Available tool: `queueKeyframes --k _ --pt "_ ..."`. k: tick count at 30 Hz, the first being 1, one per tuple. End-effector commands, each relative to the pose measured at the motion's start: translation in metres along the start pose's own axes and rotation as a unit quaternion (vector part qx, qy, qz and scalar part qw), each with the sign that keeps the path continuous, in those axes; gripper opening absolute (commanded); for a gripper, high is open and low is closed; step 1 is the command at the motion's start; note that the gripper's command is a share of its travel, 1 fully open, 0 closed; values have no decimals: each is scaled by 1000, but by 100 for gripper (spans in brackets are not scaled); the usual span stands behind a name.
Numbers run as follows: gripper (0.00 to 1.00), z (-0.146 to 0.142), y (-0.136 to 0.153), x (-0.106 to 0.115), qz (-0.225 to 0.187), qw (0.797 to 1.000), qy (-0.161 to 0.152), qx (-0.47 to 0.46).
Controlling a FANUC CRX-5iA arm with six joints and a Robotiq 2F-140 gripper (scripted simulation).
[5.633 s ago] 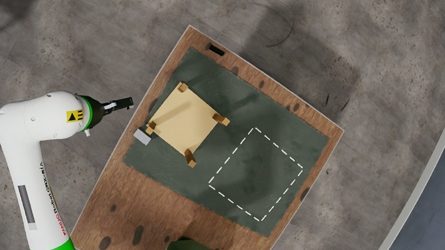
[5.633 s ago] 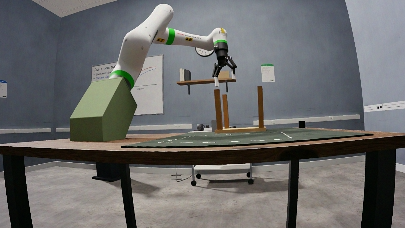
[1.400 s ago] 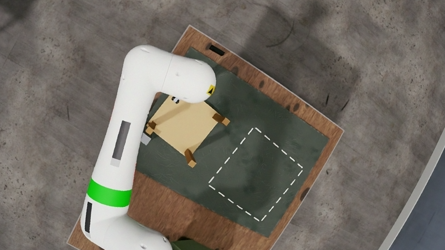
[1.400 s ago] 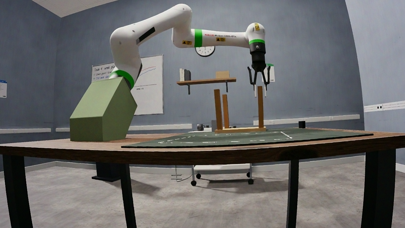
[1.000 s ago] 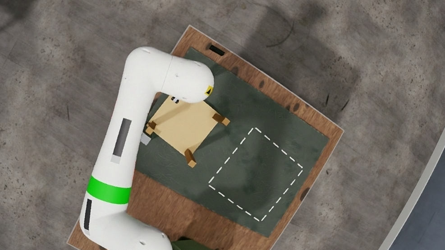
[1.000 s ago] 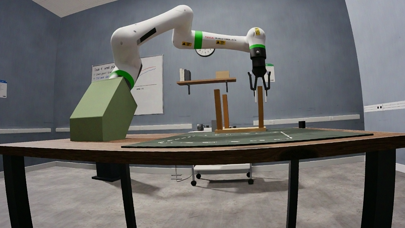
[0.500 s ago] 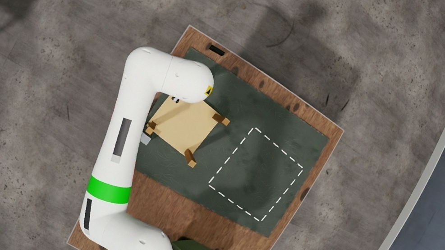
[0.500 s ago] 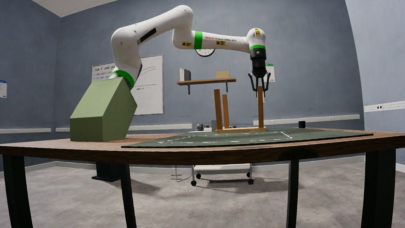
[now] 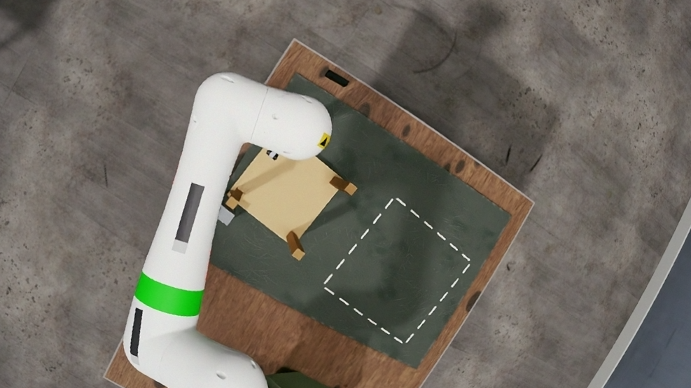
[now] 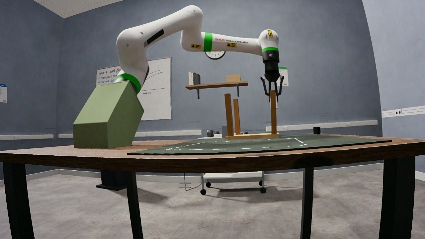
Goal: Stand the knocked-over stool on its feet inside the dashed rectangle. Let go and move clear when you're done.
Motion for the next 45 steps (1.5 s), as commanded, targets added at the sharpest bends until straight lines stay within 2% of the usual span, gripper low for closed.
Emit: queueKeyframes --k 1,25,36,42,45 --pt "10 0 0 1 0 1000 1 0" --pt "10 0 1 1 7 1000 1 0" --pt "10 0 2 2 30 1000 2 1" --pt "10 0 4 4 57 998 6 2" --pt "10 -1 10 10 65 998 8 2"
Point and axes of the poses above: the point where the finger pads meet when closed, its own x axis back along the fingers, its own z axis across the jaws, y = z × x, the point moved 1 cm from there along x, back along the fingers, and after that the axes turned 6 degrees about x, right-handed, at the moved point
